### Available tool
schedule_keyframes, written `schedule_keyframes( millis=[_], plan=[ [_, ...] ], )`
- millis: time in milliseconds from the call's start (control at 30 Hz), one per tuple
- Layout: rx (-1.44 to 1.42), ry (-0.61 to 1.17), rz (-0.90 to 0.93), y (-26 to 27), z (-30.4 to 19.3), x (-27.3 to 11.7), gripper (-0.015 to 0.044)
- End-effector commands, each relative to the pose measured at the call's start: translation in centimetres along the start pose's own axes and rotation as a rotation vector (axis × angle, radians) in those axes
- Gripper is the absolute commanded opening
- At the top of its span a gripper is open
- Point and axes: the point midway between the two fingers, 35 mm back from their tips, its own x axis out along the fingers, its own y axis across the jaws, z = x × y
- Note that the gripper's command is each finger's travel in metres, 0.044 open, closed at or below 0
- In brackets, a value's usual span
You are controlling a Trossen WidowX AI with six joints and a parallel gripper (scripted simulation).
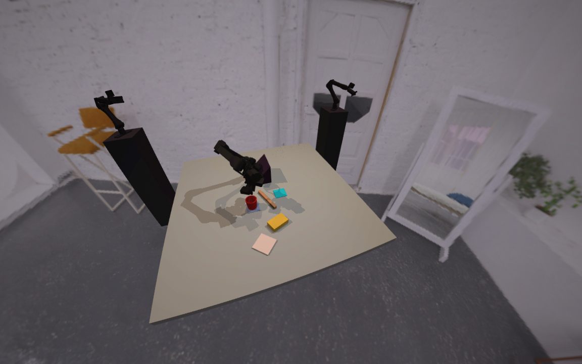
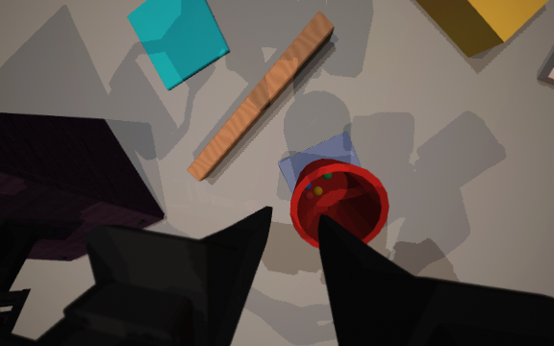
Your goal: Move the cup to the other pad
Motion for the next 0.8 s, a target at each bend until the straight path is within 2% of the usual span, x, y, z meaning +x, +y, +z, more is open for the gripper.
schedule_keyframes(
  millis=[0, 767],
  plan=[
    [-0.043, 0.03, -0.001, 0.0, -0.2, 0.0, 0.0148],
    [-0.043, 0.028, -0.001, -0.2, -0.2, 2.8, 0.0148]
  ],
)
